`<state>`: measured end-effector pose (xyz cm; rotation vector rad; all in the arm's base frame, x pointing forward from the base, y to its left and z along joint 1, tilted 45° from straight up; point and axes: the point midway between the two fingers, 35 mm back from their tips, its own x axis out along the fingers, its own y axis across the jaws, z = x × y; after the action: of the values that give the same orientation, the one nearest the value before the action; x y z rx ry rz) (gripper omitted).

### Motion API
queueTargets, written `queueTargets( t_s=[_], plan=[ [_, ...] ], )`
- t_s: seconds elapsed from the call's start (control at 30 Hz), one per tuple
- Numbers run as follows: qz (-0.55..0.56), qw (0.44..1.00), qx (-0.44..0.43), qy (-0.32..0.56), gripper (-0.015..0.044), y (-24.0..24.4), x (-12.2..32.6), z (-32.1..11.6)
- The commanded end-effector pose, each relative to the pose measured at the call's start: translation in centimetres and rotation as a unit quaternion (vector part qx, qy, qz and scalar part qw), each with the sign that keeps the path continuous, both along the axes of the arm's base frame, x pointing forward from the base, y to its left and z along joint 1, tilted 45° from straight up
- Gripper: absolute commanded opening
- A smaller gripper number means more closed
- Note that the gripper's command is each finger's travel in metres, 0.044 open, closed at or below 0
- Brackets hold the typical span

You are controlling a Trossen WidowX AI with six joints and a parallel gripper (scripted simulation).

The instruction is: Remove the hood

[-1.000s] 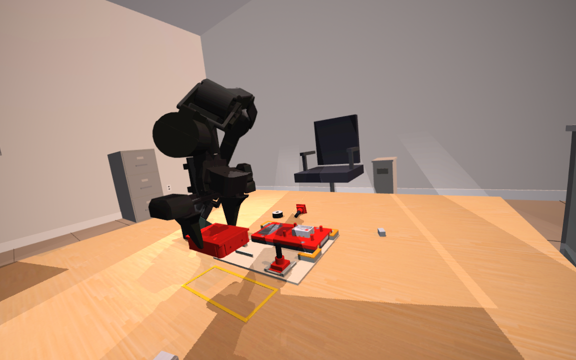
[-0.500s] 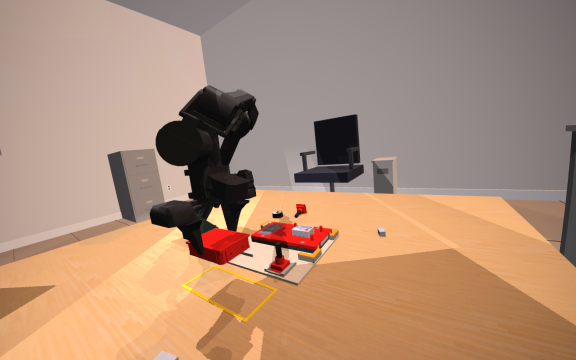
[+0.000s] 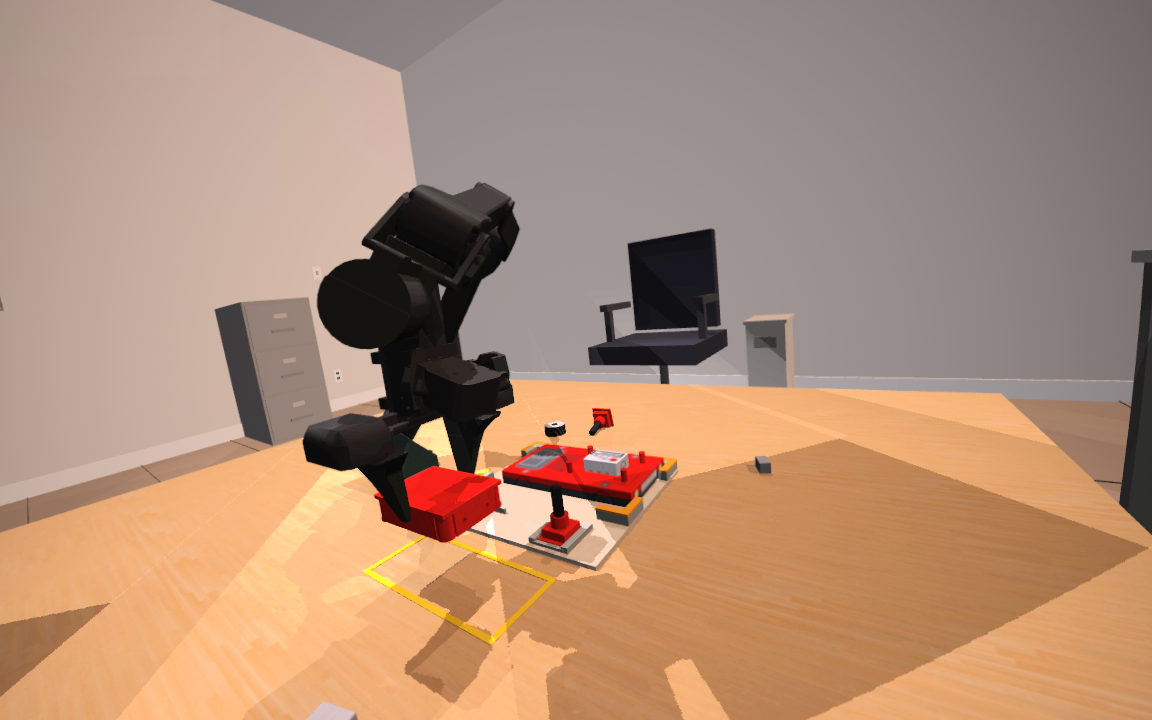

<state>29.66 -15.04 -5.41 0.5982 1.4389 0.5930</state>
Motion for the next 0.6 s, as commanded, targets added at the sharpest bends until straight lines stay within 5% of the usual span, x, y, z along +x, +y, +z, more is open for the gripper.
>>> queueTargets(
  t_s=[0.0,0.57],
  plan=[
    [-0.004,1.000,0.001,-0.001,0.0000,0.17,0.08,-0.23],
    [-0.004,1.000,0.001,-0.001,0.0000,1.05,0.15,-1.13]
  ],
)
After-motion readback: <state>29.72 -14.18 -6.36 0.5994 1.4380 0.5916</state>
